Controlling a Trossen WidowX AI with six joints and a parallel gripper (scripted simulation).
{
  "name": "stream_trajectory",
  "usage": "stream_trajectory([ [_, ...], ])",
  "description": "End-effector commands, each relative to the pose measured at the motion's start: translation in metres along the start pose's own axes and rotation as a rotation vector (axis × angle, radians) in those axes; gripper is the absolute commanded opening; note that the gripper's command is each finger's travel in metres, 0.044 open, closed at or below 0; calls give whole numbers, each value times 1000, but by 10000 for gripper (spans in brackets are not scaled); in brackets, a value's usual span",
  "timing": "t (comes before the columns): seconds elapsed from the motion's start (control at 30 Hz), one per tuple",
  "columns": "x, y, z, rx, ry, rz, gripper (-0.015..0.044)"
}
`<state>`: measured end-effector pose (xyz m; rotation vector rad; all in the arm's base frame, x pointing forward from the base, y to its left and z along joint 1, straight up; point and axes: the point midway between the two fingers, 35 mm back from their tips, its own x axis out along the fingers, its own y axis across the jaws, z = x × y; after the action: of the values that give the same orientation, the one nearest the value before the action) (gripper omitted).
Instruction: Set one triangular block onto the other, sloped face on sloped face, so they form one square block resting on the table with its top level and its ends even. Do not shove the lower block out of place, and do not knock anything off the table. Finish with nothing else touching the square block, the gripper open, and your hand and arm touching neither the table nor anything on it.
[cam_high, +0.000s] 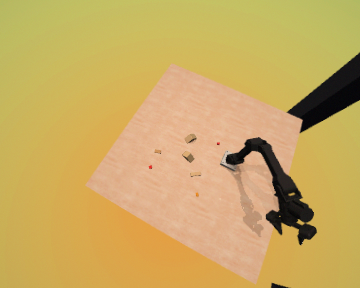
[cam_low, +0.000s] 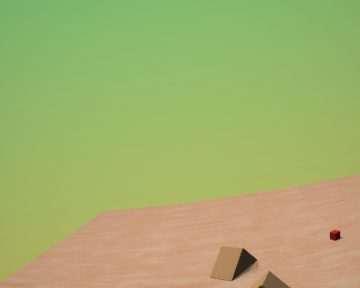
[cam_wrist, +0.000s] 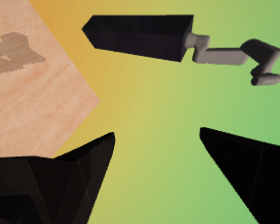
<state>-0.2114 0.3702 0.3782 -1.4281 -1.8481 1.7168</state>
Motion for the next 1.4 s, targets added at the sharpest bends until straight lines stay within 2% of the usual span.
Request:
stream_trajectory([
  [0.0,0,1,-2,5,4,3,426],
  [0.03,0,6,-9,21,15,13,440],
  [0.3,1,55,-73,367,160,131,440],
  [0.4,-16,79,-105,452,269,174,440],
  [0.63,-27,123,-149,793,426,229,440],
  [0.77,-44,169,-184,1153,591,243,440],
  [0.9,-70,219,-216,1537,793,215,440],
  [1.1,-107,273,-245,1900,1038,134,440],
  [1.37,-175,350,-267,2392,1437,-106,440],
])
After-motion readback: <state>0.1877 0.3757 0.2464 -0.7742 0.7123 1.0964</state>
